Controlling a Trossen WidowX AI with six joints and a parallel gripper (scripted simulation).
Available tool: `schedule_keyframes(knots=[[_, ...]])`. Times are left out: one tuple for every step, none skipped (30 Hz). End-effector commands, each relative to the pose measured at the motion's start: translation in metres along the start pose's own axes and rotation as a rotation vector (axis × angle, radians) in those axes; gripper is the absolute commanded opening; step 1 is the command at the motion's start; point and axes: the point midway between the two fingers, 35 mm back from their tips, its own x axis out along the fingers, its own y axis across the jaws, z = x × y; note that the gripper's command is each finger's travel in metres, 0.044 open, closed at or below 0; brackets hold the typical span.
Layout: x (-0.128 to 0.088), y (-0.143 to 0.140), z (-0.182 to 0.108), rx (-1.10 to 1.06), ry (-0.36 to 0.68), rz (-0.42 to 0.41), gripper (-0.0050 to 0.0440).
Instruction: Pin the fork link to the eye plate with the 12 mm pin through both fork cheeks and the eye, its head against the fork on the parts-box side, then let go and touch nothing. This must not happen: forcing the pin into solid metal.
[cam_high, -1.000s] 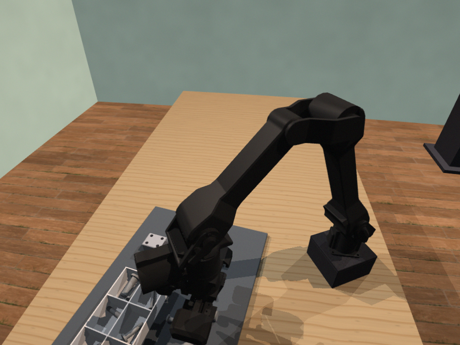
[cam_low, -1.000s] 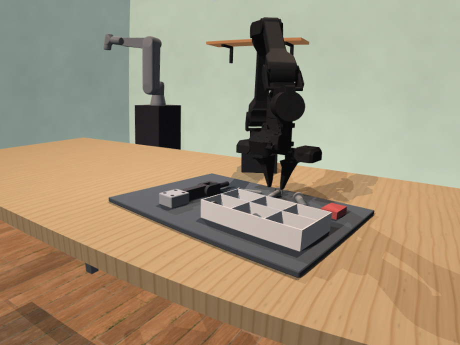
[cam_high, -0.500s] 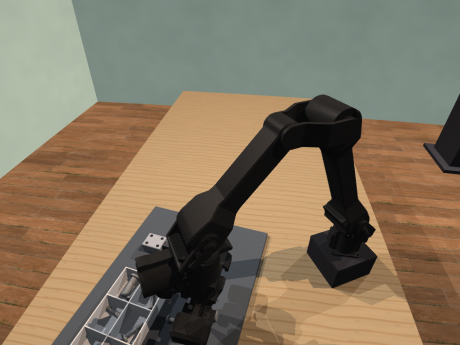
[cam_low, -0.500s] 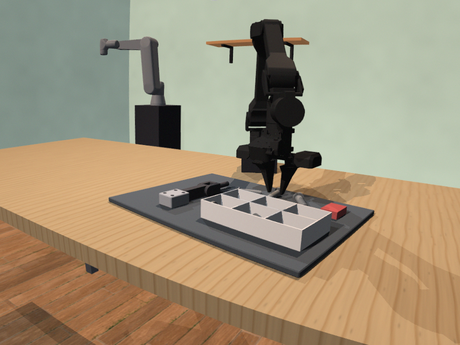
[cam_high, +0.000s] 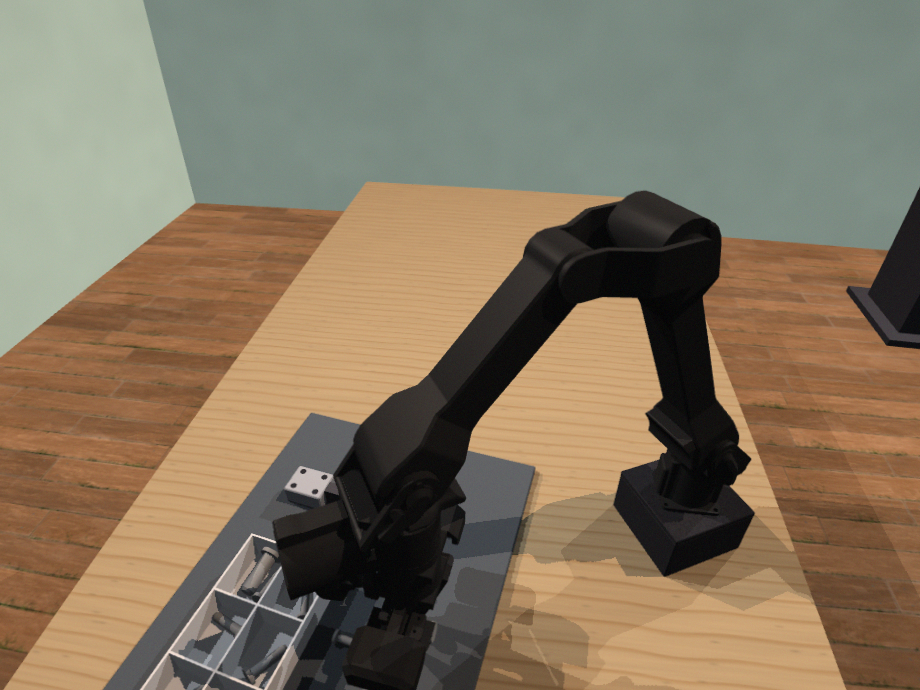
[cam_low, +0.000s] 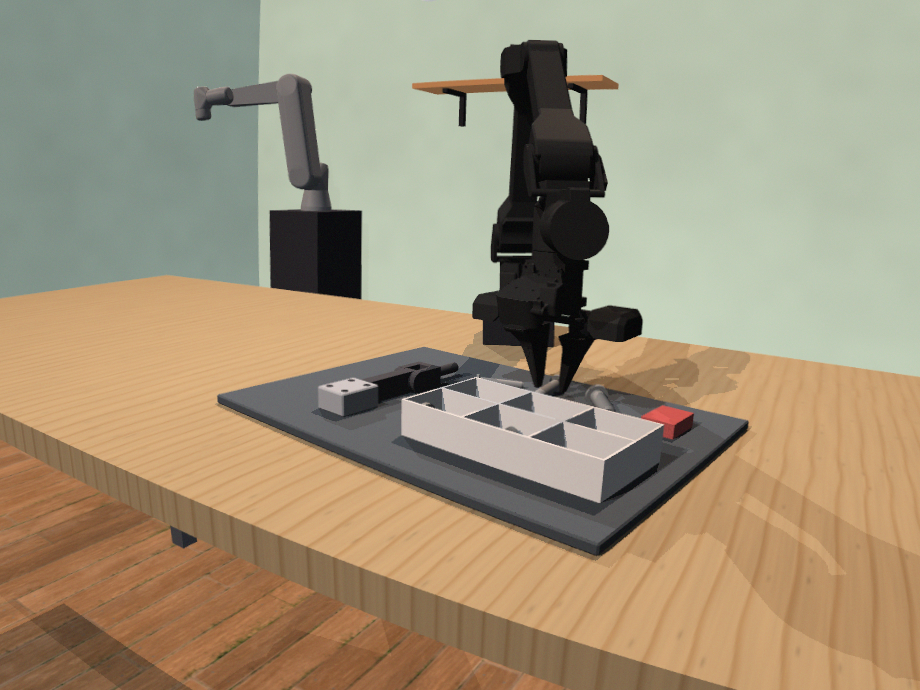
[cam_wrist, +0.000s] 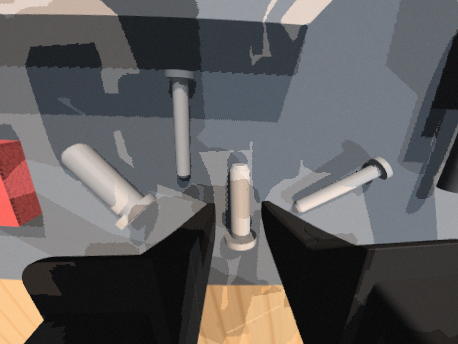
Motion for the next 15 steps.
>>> schedule_keyframes(knots=[[0.0015, -0.0009, -0.0002, 0.005, 0.001, -0.005, 0.0140], [0.0015, -0.0009, -0.0002, 0.005, 0.001, -0.005, 0.0140], [0.0015, -0.0009, -0.0002, 0.005, 0.001, -0.005, 0.0140], [0.0015, -0.0009, -0.0002, 0.005, 0.001, -0.005, 0.0140], [0.0015, -0.0009, -0.0002, 0.005, 0.001, -0.005, 0.0140], [0.0015, -0.0009, -0.0002, 0.005, 0.001, -0.005, 0.0140], [0.0003, -0.0001, -0.0001, 0.000, 0.001, -0.001, 0.0116], [0.0003, -0.0001, -0.0001, 0.000, 0.001, -0.001, 0.0109], [0.0003, -0.0001, -0.0001, 0.000, 0.001, -0.001, 0.0103], [0.0003, -0.0001, -0.0001, 0.000, 0.001, -0.001, 0.0096], [0.0003, -0.0001, -0.0001, 0.000, 0.001, -0.001, 0.0089], [0.0003, -0.0001, -0.0001, 0.000, 0.001, -0.001, 0.0083], [0.0003, -0.0001, -0.0001, 0.000, 0.001, -0.001, 0.0076], [0.0003, -0.0001, -0.0001, 0.000, 0.001, -0.001, 0.0069], [0.0003, -0.0001, -0.0001, 0.000, 0.001, -0.001, 0.0063]])
